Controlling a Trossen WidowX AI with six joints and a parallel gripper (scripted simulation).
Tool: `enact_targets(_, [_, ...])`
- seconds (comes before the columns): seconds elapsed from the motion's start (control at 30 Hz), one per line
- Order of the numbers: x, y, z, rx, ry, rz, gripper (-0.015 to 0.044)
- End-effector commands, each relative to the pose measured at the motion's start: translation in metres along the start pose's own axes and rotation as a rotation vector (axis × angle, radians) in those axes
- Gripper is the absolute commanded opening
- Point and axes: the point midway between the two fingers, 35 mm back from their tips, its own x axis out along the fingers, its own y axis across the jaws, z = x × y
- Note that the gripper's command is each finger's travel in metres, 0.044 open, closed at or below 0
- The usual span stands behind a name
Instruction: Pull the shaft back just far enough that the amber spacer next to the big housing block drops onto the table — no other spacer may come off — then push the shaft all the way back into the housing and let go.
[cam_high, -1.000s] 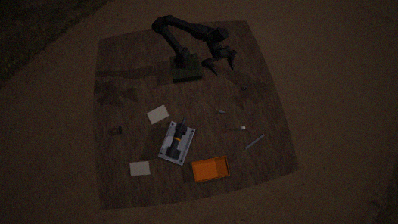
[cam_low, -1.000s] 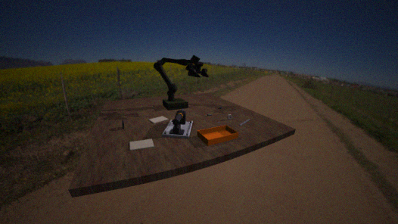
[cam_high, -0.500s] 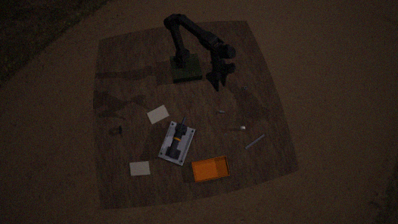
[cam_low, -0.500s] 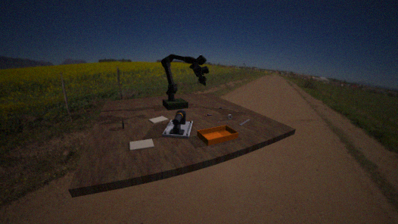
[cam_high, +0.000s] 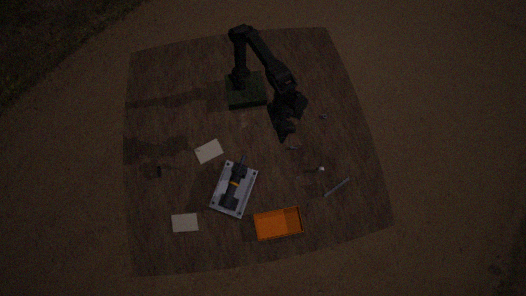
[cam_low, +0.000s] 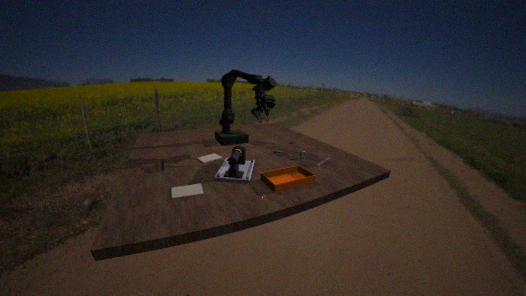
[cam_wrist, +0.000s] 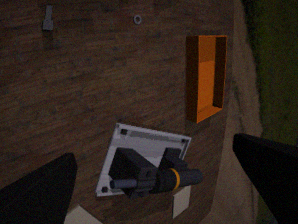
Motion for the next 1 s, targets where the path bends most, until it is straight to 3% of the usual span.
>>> enact_targets(0.0, [0.051, -0.004, -0.047, -0.453, -0.031, 0.241, 0.0440])
enact_targets(0.6, [0.114, 0.015, -0.130, -1.032, -0.369, 0.470, 0.0440])
enact_targets(0.97, [0.115, 0.016, -0.134, -1.042, -0.378, 0.472, 0.0440])
